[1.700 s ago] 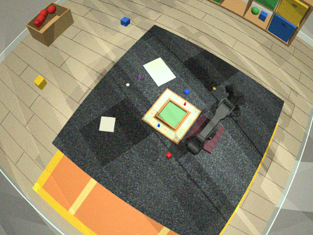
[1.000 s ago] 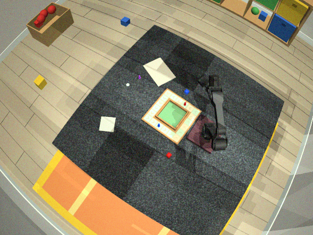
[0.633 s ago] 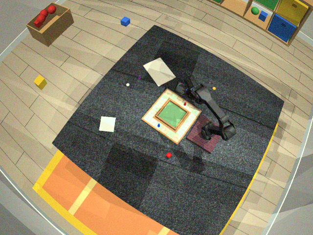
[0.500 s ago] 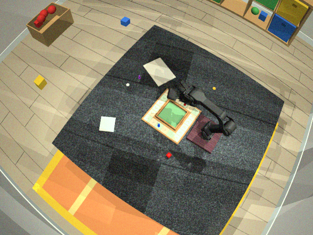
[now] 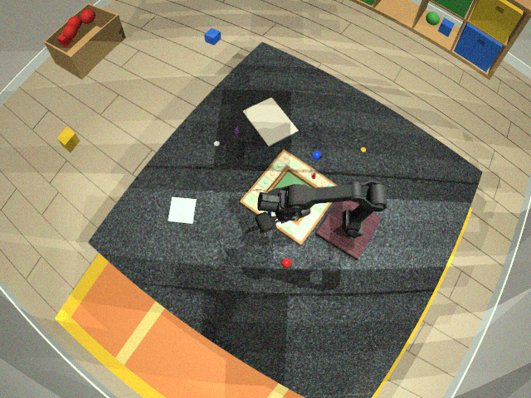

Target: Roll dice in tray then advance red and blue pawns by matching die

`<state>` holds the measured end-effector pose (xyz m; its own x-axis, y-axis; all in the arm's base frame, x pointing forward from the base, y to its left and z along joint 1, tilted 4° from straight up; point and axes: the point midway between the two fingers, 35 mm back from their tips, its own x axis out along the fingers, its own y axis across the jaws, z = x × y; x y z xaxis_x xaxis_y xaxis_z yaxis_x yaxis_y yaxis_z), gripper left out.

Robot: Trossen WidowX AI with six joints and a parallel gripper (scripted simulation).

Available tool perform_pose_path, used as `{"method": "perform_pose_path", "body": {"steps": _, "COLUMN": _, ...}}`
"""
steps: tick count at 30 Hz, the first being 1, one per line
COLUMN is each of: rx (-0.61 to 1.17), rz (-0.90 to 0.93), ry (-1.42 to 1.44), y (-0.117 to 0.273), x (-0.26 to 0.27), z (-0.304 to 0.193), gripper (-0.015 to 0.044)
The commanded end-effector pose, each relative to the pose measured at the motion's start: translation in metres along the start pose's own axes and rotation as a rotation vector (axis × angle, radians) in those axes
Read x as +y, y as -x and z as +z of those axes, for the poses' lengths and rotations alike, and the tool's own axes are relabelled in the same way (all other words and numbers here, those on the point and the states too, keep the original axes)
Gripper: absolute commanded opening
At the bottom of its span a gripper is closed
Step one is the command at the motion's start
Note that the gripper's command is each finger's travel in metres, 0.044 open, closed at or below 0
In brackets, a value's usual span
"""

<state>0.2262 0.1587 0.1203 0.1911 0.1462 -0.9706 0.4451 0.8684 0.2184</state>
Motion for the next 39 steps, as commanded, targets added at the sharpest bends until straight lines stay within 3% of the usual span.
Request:
{"method": "perform_pose_path", "body": {"steps": 1, "rx": 0.082, "rz": -0.043, "ry": 0.179, "y": -0.013, "x": 0.020, "z": -0.058, "gripper": 0.0275}}
{"method": "perform_pose_path", "body": {"steps": 7, "rx": 0.152, "rz": -0.105, "ry": 0.402, "y": -0.026, "x": 0.024, "z": -0.128, "gripper": 0.0275}}
{"method": "perform_pose_path", "body": {"steps": 39, "rx": 0.154, "rz": -0.107, "ry": 0.409, "y": -0.064, "x": 0.020, "z": -0.139, "gripper": 0.0275}}
